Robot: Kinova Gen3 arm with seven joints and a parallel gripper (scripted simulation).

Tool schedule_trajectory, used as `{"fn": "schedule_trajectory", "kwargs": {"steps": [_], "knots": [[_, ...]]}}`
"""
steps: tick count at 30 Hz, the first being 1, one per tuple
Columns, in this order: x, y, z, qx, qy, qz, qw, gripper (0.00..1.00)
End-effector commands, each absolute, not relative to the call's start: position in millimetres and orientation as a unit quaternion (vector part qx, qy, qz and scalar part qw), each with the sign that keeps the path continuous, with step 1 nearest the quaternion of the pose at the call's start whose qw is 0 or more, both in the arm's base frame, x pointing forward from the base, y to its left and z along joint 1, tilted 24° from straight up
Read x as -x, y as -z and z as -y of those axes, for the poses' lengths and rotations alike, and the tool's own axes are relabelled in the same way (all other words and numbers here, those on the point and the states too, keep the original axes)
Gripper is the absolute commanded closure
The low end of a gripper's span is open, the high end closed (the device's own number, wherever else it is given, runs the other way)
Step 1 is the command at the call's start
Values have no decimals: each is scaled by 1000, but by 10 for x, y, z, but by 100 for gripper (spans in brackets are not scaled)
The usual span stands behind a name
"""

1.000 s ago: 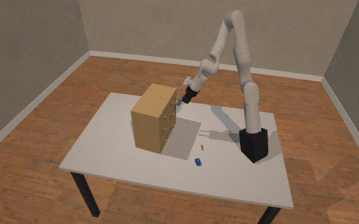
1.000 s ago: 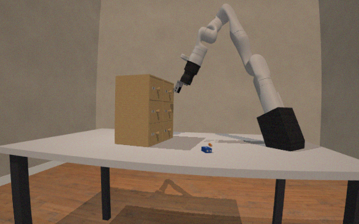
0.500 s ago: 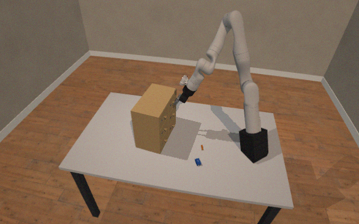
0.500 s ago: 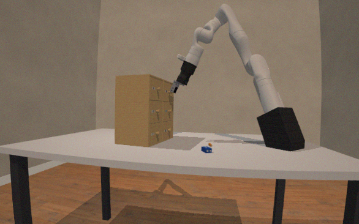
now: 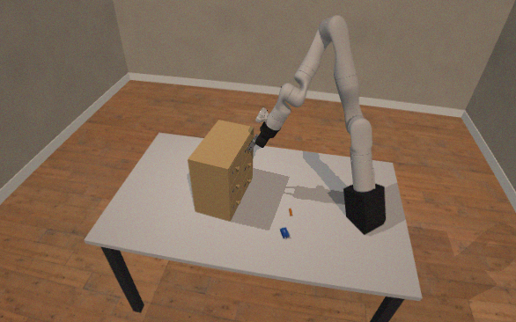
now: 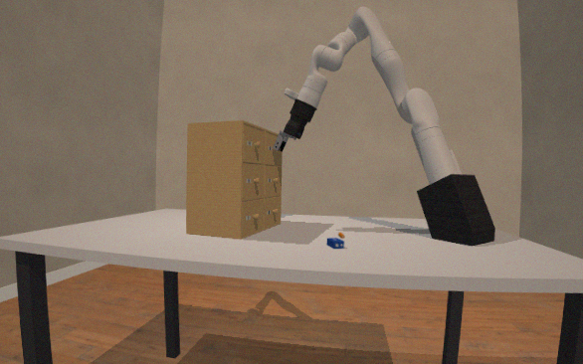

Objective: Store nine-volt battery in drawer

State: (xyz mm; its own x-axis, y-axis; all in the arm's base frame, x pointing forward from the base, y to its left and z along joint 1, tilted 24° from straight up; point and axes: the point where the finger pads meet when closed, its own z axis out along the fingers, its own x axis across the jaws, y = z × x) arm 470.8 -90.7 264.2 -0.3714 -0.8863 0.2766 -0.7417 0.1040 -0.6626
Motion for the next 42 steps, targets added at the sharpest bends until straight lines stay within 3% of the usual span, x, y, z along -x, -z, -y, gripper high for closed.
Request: {"fn": "schedule_trajectory", "kwargs": {"steps": [1,19,20,42], "knots": [[-4711,-2648,904,552,378,-737,96,33],[-4711,-2648,904,552,378,-737,96,33],[-4711,-2648,904,552,378,-737,96,63],[-4711,-2648,904,552,378,-737,96,63]]}}
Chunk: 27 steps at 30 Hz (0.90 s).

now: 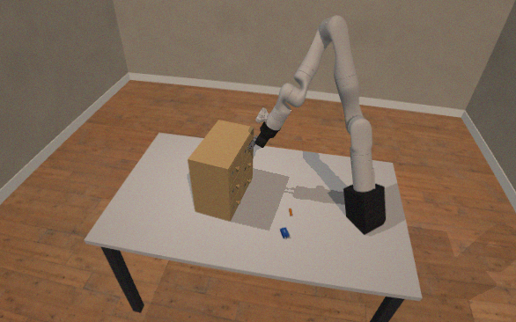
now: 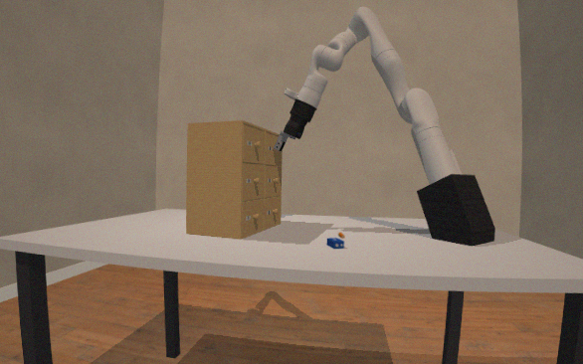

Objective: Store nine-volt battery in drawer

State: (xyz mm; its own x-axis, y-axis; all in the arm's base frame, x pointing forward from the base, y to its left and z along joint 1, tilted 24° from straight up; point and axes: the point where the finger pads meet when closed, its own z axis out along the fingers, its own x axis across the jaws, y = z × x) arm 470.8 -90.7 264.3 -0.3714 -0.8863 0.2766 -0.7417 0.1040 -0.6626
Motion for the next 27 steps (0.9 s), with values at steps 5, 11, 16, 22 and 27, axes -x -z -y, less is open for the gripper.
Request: {"fn": "schedule_trajectory", "kwargs": {"steps": [5,11,16,22,27], "knots": [[-4708,-2647,903,552,378,-737,96,63],[-4698,-2644,900,552,378,-737,96,63],[-4678,-2637,893,552,378,-737,96,63],[-4646,-2626,883,552,378,-737,96,63],[-4612,-2614,872,552,378,-737,96,63]]}}
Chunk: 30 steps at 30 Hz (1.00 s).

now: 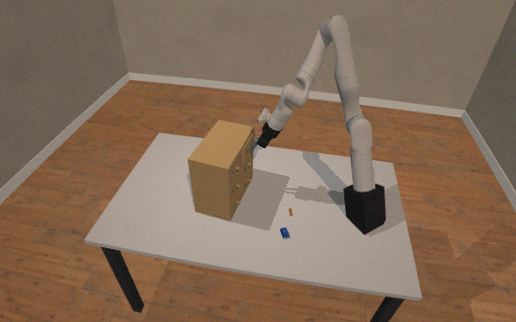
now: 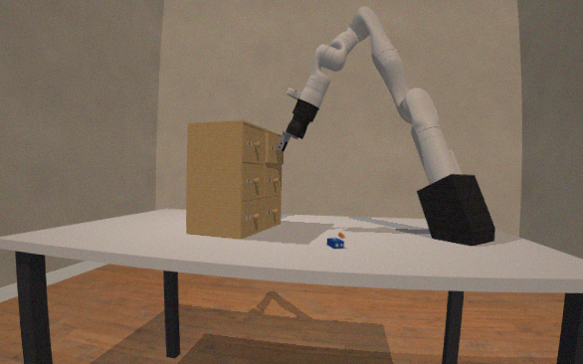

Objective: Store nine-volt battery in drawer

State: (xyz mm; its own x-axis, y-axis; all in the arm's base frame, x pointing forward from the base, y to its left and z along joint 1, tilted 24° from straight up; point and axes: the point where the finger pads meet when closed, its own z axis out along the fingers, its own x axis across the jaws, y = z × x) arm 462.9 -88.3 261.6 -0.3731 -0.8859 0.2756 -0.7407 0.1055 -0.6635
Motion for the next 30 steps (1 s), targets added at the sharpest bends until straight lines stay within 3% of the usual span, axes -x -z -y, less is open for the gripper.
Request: {"fn": "schedule_trajectory", "kwargs": {"steps": [1,30], "knots": [[-4602,-2611,869,552,378,-737,96,63],[-4287,-2504,771,552,378,-737,96,63]]}}
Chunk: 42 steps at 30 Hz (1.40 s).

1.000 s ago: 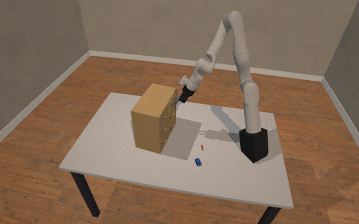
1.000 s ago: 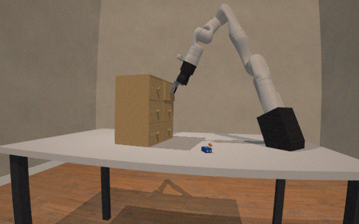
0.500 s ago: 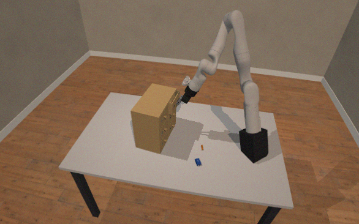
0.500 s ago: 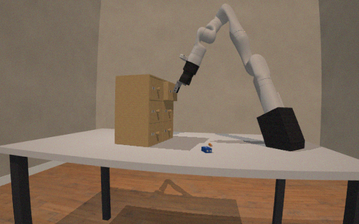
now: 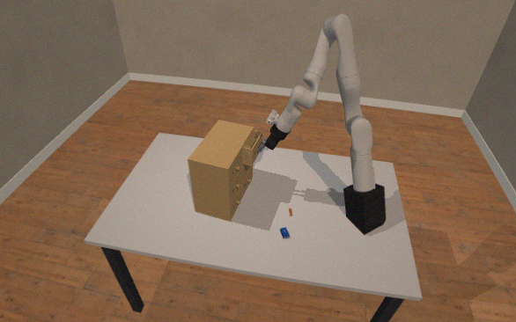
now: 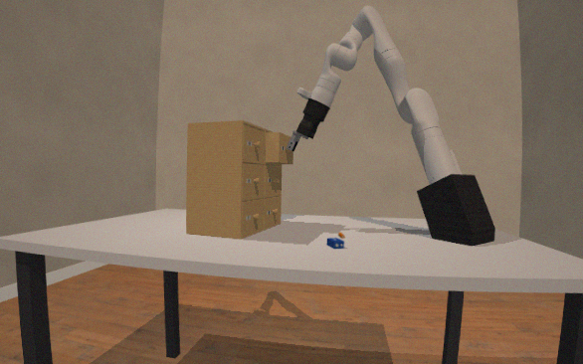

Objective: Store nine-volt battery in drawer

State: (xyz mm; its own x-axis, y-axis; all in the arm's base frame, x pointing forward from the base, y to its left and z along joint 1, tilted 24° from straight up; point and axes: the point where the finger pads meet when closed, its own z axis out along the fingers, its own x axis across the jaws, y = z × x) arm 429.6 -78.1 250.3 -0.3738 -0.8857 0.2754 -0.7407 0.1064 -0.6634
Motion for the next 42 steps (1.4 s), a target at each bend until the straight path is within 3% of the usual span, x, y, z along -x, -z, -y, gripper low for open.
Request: {"fn": "schedule_trajectory", "kwargs": {"steps": [1,42], "knots": [[-4274,-2500,767,552,378,-737,96,63],[-4076,-2433,705,552,378,-737,96,63]]}}
